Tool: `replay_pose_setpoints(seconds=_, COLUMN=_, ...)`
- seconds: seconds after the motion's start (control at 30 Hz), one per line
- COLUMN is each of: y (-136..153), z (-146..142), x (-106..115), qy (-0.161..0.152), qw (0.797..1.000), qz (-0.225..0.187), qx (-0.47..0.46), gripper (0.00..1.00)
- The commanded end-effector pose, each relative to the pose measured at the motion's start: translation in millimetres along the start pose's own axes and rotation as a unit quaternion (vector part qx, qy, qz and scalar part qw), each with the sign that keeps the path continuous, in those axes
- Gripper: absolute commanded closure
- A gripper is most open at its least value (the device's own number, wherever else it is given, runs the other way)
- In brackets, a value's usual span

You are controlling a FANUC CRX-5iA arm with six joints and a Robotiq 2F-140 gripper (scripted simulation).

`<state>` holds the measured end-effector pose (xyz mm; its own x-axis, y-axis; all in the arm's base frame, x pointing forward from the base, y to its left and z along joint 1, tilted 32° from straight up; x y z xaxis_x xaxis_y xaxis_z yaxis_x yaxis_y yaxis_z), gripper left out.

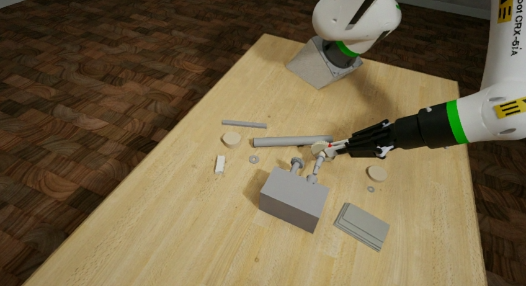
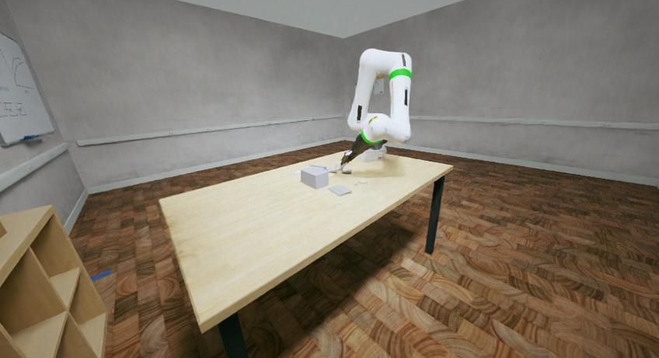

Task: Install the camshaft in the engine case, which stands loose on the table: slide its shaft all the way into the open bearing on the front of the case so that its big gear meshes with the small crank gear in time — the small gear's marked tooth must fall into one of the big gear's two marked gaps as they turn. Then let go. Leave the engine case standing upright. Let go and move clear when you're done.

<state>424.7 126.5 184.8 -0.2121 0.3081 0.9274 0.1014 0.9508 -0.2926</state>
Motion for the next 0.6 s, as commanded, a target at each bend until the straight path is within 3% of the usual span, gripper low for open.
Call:
replay_pose_setpoints(seconds=0.0, y=-0.3, z=-1.1, x=0.5, qy=-0.001, qw=1.000, qz=0.000, qx=0.000, gripper=0.86)
replay_pose_setpoints(seconds=0.57, y=-0.5, z=-8.0, x=0.5, qy=-0.001, qw=1.000, qz=0.000, qx=0.000, gripper=0.86)
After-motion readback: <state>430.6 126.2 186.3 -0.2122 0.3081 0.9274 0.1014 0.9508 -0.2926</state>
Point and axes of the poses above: the point where the finger pads meet when closed, its own x axis back along the fingers, its own z axis across the jaws, y = z × x, the point moved 6 cm from there along x, back along the fingers, and after that the axes turned 1 degree about x, right-handed, at the moved point
